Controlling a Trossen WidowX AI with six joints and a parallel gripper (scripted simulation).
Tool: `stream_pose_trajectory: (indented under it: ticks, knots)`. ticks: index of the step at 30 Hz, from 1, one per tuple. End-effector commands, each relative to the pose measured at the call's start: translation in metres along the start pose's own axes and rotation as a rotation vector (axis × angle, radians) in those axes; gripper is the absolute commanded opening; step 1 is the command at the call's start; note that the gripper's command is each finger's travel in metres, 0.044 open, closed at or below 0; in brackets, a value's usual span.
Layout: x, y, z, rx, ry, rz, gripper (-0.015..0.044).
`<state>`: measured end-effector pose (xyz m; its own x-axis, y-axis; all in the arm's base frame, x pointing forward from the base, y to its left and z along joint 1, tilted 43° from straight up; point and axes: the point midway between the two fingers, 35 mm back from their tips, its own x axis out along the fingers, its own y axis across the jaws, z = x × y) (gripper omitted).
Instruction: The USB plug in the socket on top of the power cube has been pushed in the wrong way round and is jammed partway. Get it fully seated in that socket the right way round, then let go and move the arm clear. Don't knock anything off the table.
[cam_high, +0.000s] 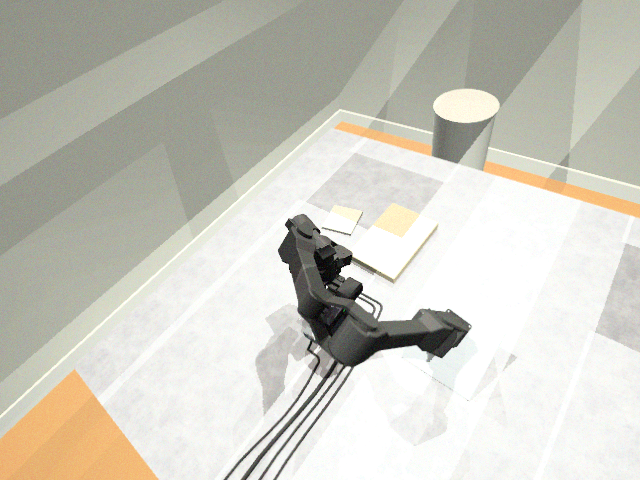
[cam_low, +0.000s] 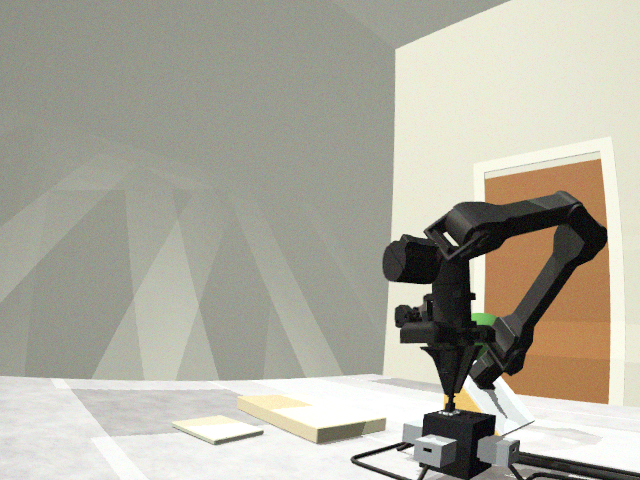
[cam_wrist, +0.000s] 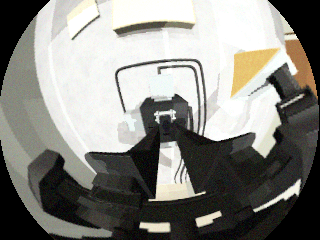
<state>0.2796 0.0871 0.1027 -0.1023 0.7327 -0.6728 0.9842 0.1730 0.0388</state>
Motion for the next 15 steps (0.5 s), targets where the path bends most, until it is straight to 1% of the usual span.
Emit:
stream_pose_trajectory:
  ticks: [1,15]
  knots:
    - [-0.0001,0.0000,0.0000,0.000,0.000,0.000,0.0095]
    - [-0.0100,0.0001,-0.0007,0.000,0.000,0.000,0.0095]
